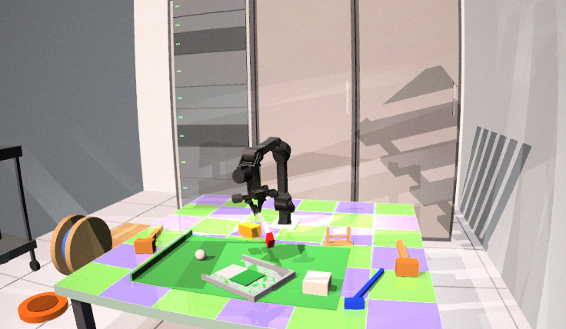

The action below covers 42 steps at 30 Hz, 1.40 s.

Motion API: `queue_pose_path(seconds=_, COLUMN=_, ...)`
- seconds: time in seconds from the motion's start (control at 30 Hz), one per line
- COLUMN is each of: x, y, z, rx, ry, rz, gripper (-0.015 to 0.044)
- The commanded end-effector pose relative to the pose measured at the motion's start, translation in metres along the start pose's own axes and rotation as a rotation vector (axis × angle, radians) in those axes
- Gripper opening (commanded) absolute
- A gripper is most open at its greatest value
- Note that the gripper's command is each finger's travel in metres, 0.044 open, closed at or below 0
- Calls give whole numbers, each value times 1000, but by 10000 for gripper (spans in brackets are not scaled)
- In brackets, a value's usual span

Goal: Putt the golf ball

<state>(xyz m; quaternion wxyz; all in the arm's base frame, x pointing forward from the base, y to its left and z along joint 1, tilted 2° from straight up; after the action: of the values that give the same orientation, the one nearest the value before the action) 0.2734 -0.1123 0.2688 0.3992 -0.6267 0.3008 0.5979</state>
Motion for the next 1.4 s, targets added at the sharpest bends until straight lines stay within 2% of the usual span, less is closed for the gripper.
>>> queue_pose_path(seconds=0.0, x=-5, y=15, z=-18, rx=162, ry=19, rz=16, gripper=0)
queue_pose_path(seconds=0.67, x=-23, y=104, z=-83, rx=907, ry=101, rz=84, gripper=0)
queue_pose_path(seconds=0.9, x=-20, y=105, z=-84, rx=913, ry=101, rz=85, gripper=0)
queue_pose_path(seconds=1.37, x=17, y=109, z=-85, rx=913, ry=101, rz=85, gripper=0)
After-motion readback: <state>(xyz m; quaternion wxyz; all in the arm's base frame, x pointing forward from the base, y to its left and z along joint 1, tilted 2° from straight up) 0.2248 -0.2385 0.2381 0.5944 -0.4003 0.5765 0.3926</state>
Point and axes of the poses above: the point midway between the two fingers, 35 mm back from their tips, its own x axis out along the fingers, its own z axis across the jaws, y = z × x, the point moved 10 cm from there along -x, back along the fingers, and after that the axes turned 12 degrees about -x, right-handed, at the moved point
